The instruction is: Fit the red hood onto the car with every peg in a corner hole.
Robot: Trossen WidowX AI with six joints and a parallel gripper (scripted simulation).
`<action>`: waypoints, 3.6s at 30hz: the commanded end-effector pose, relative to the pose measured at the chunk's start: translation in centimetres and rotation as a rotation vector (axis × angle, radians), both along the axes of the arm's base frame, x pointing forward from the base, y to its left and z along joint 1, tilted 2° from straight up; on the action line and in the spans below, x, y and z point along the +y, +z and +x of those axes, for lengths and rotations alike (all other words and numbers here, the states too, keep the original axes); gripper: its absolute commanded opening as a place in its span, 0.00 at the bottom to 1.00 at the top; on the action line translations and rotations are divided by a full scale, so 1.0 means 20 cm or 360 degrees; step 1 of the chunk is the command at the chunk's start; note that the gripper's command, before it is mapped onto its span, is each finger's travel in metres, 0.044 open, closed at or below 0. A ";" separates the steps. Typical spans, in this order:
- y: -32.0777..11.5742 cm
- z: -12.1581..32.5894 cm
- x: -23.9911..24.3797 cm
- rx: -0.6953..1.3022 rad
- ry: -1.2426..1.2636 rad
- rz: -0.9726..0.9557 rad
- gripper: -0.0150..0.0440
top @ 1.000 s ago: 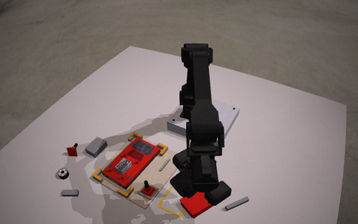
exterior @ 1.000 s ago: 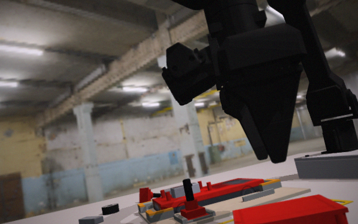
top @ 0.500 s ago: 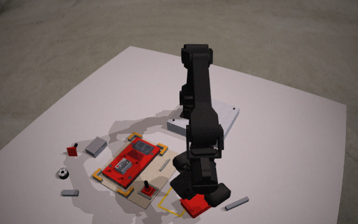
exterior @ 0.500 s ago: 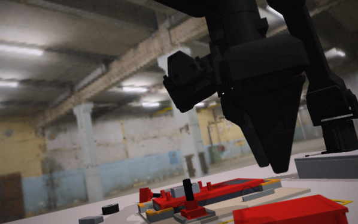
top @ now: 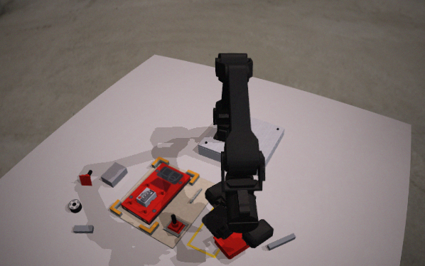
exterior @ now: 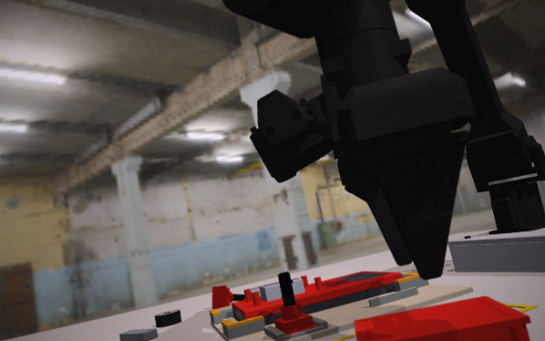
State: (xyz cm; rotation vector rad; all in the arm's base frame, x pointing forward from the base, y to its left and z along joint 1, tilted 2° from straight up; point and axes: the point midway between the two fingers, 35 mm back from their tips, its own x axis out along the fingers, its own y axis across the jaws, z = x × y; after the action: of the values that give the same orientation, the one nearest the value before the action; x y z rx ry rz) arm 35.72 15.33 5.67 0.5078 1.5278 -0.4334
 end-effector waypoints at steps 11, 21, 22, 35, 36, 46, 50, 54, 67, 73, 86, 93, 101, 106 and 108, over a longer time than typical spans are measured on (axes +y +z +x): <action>-0.05 -0.01 -0.01 0.0007 -0.0010 -0.0008 1.00; -0.08 -0.01 0.00 0.0007 -0.0010 -0.0008 1.00; -0.08 -0.01 0.00 0.0007 -0.0010 -0.0008 1.00; -0.12 -0.01 0.00 0.0007 -0.0010 -0.0008 1.00; -0.12 -0.01 0.00 0.0007 -0.0010 -0.0008 1.00; -0.15 -0.01 0.00 0.0007 -0.0010 -0.0008 1.00; -0.15 -0.01 0.00 0.0007 -0.0010 -0.0008 1.00; -0.16 -0.01 0.00 0.0007 -0.0010 -0.0008 1.00; -0.19 -0.01 0.00 0.0007 -0.0010 -0.0008 1.00; -0.20 -0.01 0.00 0.0007 -0.0010 -0.0008 1.00; -0.24 -0.01 0.00 0.0007 -0.0010 -0.0008 1.00; -0.23 -0.01 0.00 0.0002 0.0000 -0.0001 0.87; -0.23 -0.01 0.00 0.0002 0.0000 -0.0001 0.74; -0.23 -0.01 0.00 0.0005 0.0000 -0.0002 0.59; -0.22 -0.01 0.00 0.0005 0.0000 -0.0002 0.50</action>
State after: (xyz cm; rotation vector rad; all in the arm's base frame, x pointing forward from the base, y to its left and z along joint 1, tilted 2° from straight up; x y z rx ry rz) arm 35.49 15.39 1.09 0.5065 1.5305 -0.4356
